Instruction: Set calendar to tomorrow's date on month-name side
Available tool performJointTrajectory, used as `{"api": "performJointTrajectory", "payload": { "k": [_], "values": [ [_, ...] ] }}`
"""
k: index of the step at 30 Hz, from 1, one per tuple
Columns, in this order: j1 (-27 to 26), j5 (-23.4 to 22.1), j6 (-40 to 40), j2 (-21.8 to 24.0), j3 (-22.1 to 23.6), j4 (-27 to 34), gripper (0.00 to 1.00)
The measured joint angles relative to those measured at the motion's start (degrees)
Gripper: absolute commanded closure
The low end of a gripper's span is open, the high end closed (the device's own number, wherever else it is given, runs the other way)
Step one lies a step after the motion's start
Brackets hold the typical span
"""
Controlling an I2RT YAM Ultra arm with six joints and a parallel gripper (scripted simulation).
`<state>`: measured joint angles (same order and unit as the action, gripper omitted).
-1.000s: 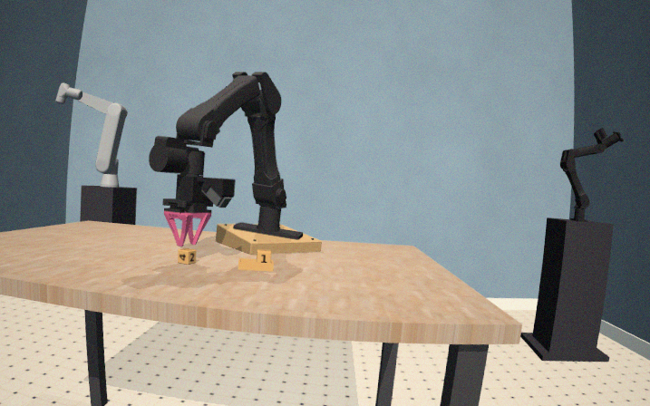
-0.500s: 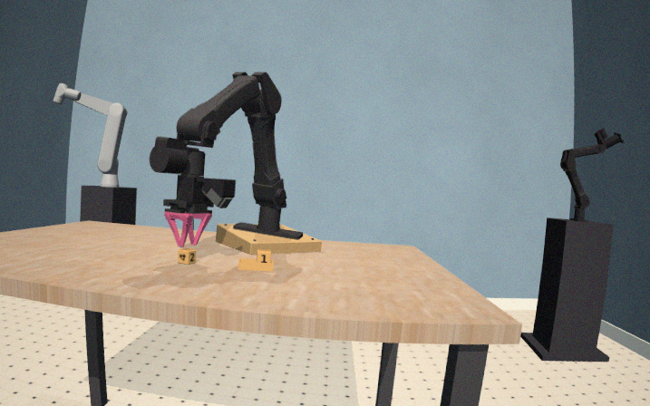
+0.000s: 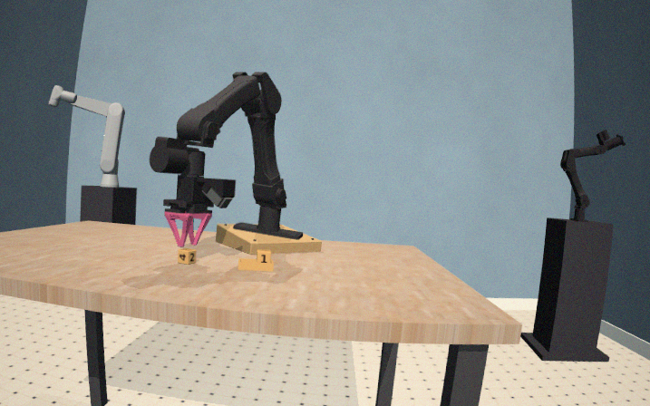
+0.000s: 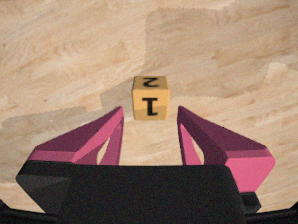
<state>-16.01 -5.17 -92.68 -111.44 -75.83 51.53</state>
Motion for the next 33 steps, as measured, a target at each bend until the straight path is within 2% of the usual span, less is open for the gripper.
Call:
{"api": "performJointTrajectory", "payload": {
  "k": [33],
  "values": [
    [0.11, 0.0, 0.11, -0.17, 1.14, -1.4, 0.55]
  ]
}}
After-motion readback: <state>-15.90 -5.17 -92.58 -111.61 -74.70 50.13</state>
